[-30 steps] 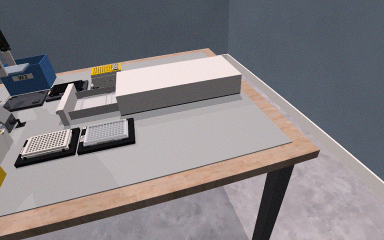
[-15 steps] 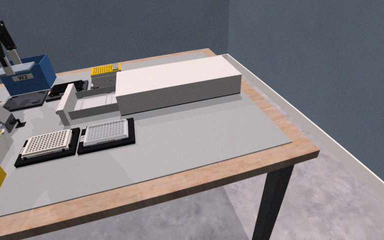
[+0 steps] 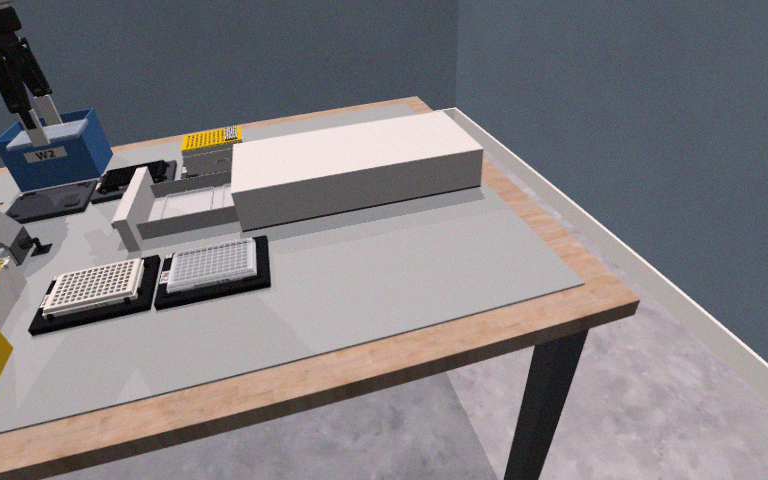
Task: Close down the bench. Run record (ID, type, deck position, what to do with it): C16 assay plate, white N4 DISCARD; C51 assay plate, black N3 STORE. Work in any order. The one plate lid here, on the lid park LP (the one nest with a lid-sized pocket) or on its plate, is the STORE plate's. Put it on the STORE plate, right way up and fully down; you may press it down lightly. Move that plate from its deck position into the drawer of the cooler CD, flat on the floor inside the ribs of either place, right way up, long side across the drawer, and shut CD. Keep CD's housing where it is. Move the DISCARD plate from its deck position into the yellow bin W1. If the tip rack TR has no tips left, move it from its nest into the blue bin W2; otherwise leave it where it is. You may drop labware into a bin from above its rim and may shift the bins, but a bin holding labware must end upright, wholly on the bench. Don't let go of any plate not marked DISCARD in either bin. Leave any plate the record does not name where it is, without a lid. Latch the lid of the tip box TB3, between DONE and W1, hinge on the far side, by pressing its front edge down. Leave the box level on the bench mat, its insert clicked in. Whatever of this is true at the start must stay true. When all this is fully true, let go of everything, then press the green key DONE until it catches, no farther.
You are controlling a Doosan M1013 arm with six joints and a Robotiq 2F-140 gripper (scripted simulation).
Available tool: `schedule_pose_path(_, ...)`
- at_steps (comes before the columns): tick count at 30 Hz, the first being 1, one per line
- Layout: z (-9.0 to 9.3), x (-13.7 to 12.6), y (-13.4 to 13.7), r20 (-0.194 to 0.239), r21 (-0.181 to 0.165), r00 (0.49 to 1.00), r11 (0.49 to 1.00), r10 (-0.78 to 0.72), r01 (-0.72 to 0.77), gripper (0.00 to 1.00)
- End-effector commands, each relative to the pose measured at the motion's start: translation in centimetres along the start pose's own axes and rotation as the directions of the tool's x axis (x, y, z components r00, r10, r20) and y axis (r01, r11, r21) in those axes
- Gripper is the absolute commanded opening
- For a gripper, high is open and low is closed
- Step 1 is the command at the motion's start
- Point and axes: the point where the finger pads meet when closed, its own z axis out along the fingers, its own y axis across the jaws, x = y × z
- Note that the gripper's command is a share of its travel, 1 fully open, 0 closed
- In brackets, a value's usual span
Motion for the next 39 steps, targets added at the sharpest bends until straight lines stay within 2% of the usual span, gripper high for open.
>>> schedule_pose_path(1,0.0,1.0,-0.1,0.0,0.0,1.0,1.0,0.0,0.0,0.0)
schedule_pose_path(39,0.0,9.4,-1.2,0.0,0.0,1.0,1.0,0.0,0.0,0.0)
